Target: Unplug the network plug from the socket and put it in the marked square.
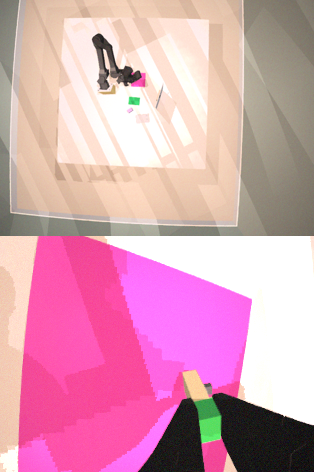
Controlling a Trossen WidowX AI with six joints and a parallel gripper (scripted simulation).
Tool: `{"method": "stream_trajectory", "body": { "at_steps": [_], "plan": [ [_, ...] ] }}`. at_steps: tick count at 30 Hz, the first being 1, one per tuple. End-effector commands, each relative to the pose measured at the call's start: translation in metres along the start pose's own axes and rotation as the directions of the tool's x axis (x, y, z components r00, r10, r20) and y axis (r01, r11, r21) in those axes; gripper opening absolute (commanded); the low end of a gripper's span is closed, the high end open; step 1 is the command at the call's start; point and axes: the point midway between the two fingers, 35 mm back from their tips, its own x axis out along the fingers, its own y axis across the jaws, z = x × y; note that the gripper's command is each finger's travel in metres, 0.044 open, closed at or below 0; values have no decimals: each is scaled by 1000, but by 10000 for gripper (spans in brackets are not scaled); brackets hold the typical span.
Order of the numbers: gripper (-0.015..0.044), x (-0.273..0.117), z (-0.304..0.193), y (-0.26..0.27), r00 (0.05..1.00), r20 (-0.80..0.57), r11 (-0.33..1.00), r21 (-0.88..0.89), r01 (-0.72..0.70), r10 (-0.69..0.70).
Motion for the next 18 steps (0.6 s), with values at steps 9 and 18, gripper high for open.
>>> {"method": "stream_trajectory", "body": {
  "at_steps": [9, 18],
  "plan": [
    [0, 2, 0, 1, 1000, 0, 1000, 0, 0, 0],
    [156, 2, 0, 1, 1000, 0, 1000, 0, 0, 0]
  ]
}}
